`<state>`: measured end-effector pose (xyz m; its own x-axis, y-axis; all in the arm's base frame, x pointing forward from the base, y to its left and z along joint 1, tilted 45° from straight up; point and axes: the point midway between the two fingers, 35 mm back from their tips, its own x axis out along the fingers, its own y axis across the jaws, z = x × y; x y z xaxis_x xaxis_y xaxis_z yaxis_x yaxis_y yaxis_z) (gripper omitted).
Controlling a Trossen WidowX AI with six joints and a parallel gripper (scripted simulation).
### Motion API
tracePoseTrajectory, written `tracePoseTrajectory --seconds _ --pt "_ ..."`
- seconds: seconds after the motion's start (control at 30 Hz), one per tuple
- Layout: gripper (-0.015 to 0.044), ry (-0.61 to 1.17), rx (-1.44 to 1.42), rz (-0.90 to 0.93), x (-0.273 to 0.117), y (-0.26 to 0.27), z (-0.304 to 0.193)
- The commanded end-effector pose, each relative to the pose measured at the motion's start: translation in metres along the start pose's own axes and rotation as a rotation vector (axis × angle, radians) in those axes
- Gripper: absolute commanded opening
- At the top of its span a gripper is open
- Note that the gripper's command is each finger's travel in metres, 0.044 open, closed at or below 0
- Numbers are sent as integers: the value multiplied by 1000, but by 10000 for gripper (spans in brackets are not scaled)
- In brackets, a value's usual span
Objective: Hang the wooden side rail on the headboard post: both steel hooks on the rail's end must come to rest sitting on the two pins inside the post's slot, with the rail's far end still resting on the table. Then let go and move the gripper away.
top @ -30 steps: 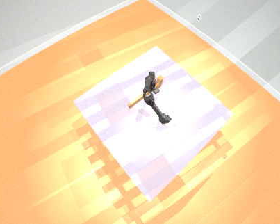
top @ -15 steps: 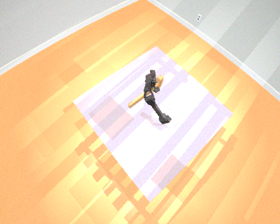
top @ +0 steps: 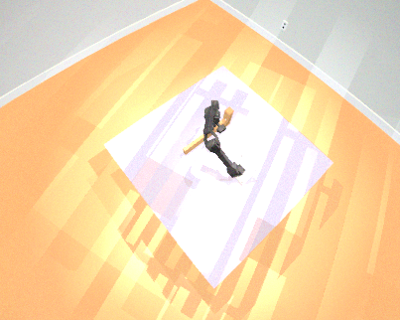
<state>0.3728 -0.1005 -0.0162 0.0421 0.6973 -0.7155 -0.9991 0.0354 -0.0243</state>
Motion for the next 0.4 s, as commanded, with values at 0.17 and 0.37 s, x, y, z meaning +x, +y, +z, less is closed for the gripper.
tracePoseTrajectory --seconds 0.17,0.37 --pt "440 1 -1 -1 0 0 1" --pt "440 1 -1 -1 0 0 1"
